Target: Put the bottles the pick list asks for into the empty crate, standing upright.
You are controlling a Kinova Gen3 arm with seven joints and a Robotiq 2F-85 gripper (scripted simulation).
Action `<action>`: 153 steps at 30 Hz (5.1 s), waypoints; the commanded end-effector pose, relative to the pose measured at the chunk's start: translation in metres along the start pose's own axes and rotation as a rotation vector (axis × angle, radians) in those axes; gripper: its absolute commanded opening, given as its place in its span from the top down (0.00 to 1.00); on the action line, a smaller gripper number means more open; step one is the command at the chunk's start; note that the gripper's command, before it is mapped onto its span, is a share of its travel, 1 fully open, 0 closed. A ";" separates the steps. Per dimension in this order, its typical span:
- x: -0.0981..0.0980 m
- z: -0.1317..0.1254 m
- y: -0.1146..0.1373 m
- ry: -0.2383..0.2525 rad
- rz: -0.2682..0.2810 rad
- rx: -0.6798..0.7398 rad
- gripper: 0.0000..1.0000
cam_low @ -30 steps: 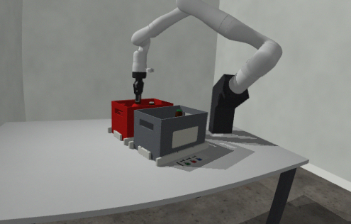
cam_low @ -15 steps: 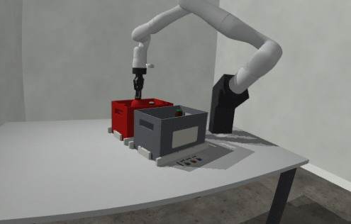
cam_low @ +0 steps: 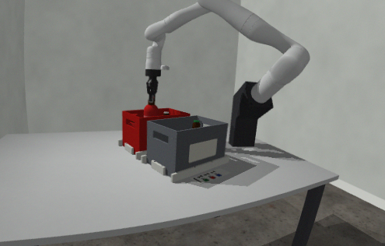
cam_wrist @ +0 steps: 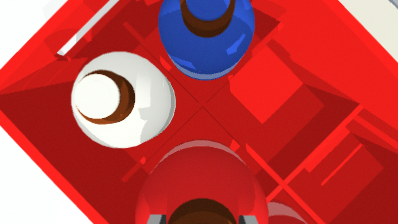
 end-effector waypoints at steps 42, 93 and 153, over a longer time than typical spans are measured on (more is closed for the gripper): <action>-0.065 0.000 0.000 0.000 -0.002 0.000 0.90; -0.100 0.017 0.029 0.000 -0.002 0.000 0.90; -0.100 0.071 0.118 0.000 -0.002 0.000 0.90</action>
Point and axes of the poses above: the point where the finger pads meet when closed, its own x axis out along the fingers, its own z axis across the jaws, y = z × x, the point moved 5 cm from there along -x, back along the fingers, and after that the axes turned 13 degrees about x, right-handed, at the moved point
